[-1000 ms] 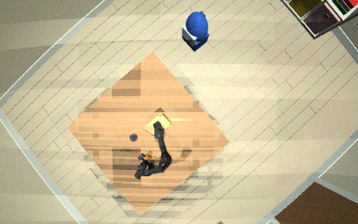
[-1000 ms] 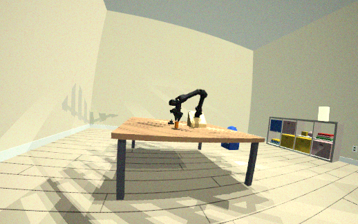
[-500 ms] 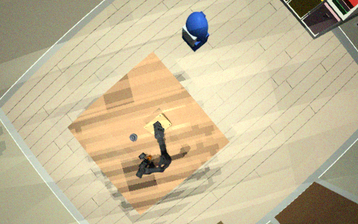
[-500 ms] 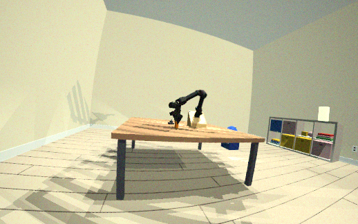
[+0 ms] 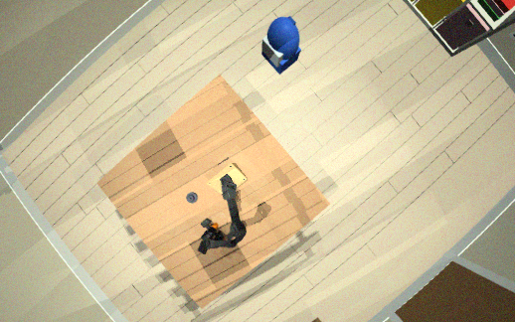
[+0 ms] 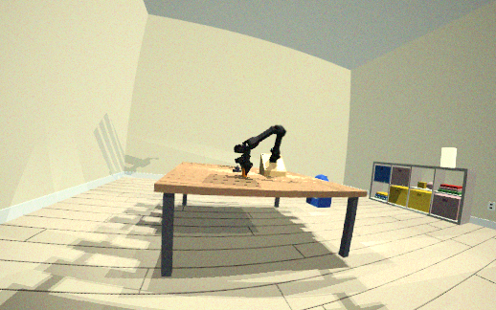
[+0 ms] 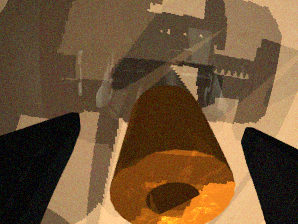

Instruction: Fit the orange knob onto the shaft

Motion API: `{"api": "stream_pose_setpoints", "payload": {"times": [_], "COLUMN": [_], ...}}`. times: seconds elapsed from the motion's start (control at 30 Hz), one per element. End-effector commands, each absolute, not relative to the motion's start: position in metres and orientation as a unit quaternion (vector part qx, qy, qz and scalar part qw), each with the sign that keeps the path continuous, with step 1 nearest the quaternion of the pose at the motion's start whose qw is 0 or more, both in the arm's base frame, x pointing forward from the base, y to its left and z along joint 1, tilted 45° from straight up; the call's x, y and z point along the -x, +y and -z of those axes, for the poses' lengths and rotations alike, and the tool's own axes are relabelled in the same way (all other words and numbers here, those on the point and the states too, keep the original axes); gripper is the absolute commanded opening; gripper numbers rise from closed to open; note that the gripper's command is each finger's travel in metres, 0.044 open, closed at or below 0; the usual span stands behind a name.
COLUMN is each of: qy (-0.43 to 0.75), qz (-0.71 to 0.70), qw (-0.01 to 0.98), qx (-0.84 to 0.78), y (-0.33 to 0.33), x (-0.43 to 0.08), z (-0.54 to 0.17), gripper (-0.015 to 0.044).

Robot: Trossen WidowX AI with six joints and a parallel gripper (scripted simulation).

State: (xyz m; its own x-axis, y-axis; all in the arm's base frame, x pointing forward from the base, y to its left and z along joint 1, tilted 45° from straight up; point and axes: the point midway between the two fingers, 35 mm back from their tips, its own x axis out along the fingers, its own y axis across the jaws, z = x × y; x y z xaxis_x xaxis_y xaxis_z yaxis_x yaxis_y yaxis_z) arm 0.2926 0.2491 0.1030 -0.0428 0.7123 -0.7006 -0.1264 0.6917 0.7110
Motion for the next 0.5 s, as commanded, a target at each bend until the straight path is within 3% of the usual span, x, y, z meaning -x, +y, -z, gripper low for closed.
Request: {"api": "stream_pose_setpoints", "payload": {"times": [0.0, 0.03, 0.37, 0.47], "qy": [0.649, 0.649, 0.649, 0.649], "qz": [-0.317, -0.317, -0.317, -0.317], "qw": [0.653, 0.653, 0.653, 0.653], "qx": [-0.228, -0.228, -0.228, -0.228], "y": [0.2520, 0.2522, 0.2522, 0.2522], "x": [-0.2915, -0.2914, -0.2914, -0.2914], "z": [-0.0977, -0.0975, -0.0975, -0.0975], "gripper": [0.0440, 0.0440, 0.0177, 0.0157]}}
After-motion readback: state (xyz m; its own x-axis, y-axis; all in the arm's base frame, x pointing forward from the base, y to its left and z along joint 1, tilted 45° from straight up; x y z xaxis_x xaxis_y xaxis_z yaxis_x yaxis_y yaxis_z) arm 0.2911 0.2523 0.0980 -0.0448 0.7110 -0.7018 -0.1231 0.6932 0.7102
